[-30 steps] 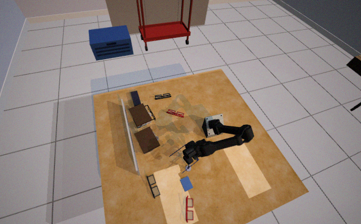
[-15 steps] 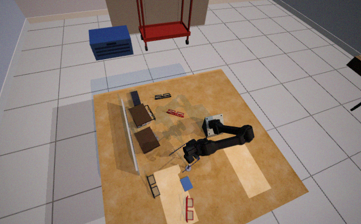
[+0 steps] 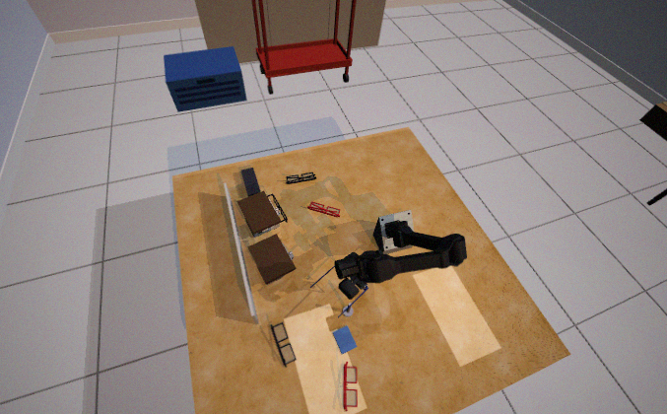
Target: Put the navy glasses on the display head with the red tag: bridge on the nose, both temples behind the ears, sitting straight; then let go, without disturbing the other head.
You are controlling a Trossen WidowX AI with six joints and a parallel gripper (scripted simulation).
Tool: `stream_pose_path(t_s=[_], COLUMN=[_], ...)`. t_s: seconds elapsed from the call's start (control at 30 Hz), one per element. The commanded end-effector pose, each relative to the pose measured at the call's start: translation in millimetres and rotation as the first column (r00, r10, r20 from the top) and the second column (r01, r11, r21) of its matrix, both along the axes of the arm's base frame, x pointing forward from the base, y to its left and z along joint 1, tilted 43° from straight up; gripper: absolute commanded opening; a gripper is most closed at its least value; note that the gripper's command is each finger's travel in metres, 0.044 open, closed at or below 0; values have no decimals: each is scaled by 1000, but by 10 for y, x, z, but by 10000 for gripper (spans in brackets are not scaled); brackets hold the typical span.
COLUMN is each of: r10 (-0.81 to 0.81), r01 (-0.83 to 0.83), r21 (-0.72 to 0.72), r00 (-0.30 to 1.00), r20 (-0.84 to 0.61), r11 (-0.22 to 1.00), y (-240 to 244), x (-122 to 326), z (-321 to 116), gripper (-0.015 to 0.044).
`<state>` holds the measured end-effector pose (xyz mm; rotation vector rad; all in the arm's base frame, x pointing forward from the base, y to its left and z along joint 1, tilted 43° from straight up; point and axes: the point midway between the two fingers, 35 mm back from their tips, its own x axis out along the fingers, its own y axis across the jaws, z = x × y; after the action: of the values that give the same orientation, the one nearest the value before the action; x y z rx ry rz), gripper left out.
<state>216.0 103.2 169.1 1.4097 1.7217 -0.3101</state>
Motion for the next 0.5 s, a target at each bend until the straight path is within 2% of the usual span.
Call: stream_pose_path(t_s=[0.0, 0.47], r10=[57, 281], r01=[-57, -274], r21=[-11, -62], r00=[997, 928], r20=[52, 246], r11=[998, 960], y=[-87, -448], x=[79, 315], z=[-81, -406], gripper=[0, 0])
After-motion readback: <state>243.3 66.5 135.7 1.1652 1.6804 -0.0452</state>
